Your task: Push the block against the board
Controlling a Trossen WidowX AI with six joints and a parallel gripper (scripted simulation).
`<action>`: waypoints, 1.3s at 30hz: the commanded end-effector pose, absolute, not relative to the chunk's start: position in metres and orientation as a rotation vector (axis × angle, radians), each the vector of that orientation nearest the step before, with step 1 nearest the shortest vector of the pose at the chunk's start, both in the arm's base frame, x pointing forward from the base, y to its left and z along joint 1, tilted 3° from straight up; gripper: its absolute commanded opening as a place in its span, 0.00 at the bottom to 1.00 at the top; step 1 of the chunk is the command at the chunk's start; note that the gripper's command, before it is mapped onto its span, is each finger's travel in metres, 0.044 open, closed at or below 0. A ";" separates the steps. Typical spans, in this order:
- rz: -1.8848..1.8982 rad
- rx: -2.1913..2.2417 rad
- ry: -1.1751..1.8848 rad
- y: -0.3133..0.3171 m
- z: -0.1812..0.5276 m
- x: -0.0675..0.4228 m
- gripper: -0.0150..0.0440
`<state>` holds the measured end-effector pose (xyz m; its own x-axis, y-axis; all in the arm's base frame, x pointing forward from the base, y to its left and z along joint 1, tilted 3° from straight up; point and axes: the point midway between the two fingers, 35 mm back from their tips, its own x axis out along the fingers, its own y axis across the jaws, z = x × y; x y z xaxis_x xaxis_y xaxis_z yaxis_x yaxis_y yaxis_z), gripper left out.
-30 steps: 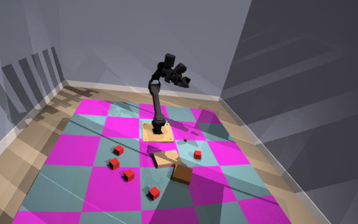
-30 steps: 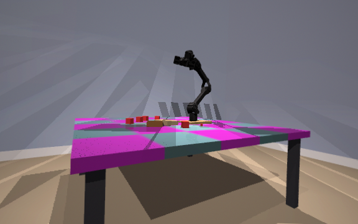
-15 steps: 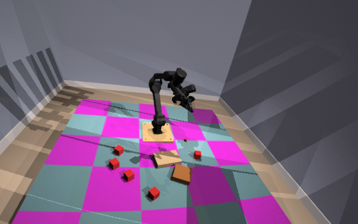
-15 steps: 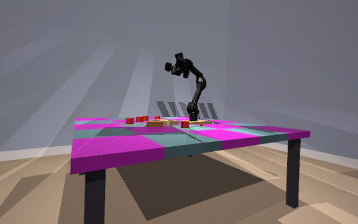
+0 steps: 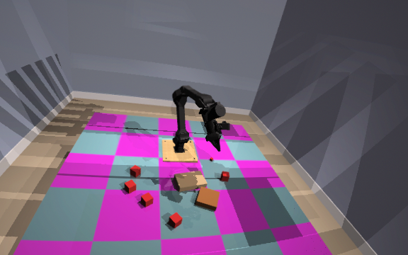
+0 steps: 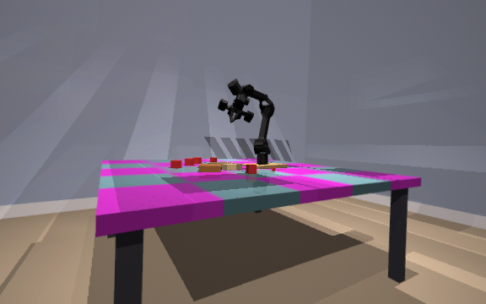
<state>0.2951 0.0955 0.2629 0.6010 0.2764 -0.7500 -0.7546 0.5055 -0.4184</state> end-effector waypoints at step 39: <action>1.211 -1.300 1.175 0.106 0.031 0.275 0.25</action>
